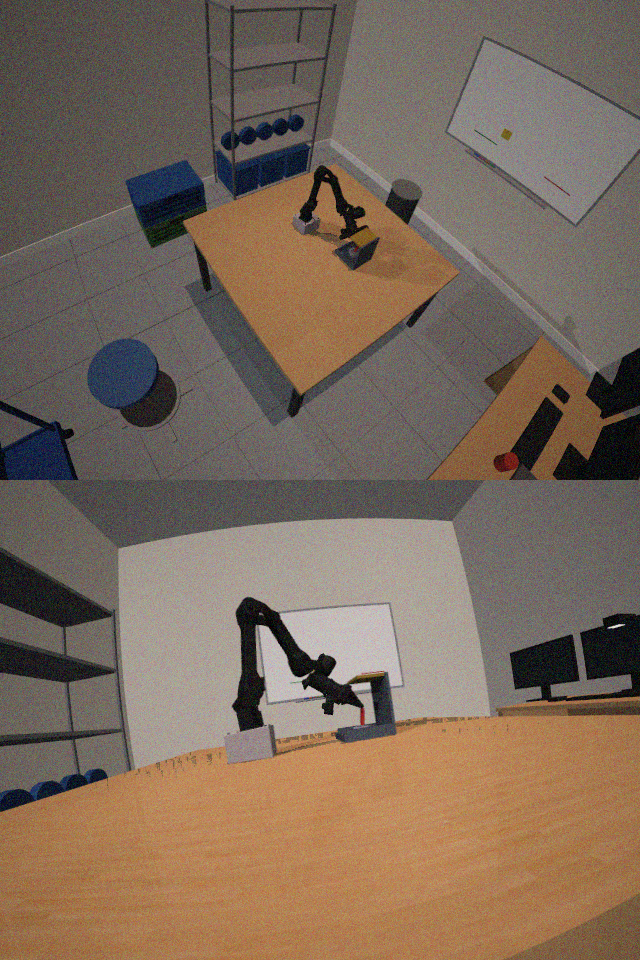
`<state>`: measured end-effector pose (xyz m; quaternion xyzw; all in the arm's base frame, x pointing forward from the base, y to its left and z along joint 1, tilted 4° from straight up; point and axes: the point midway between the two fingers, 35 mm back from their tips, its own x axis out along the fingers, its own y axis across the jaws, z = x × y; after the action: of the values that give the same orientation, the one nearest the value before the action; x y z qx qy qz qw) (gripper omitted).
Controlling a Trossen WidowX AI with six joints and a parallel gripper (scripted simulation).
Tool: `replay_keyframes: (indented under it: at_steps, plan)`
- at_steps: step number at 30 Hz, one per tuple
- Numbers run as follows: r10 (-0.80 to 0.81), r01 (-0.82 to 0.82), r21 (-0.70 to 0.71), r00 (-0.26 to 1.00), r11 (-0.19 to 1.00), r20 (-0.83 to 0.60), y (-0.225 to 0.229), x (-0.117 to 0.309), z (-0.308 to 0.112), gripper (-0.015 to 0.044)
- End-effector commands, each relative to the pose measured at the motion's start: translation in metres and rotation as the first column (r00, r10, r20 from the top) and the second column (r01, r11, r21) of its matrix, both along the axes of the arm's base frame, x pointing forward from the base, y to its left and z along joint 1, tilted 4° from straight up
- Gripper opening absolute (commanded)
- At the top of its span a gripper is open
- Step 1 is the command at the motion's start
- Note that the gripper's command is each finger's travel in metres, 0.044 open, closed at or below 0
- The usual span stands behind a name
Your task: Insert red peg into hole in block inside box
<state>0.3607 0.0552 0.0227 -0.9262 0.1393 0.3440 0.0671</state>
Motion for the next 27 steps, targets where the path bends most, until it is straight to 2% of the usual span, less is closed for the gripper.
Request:
replay_keyframes:
  at_steps: [1, 19, 27]
  plan:
    - [0.001, -0.001, -0.003, 0.999, 1.000, -0.037, -0.0012, -0.0070, -0.0118, 0.0000]
    - [0.001, -0.001, -0.003, 0.999, 1.000, -0.037, -0.0012, -0.0070, -0.0115, 0.0000]
    - [0.001, -0.001, -0.003, 0.999, 1.000, -0.038, -0.0010, -0.0155, -0.0043, 0.0210]
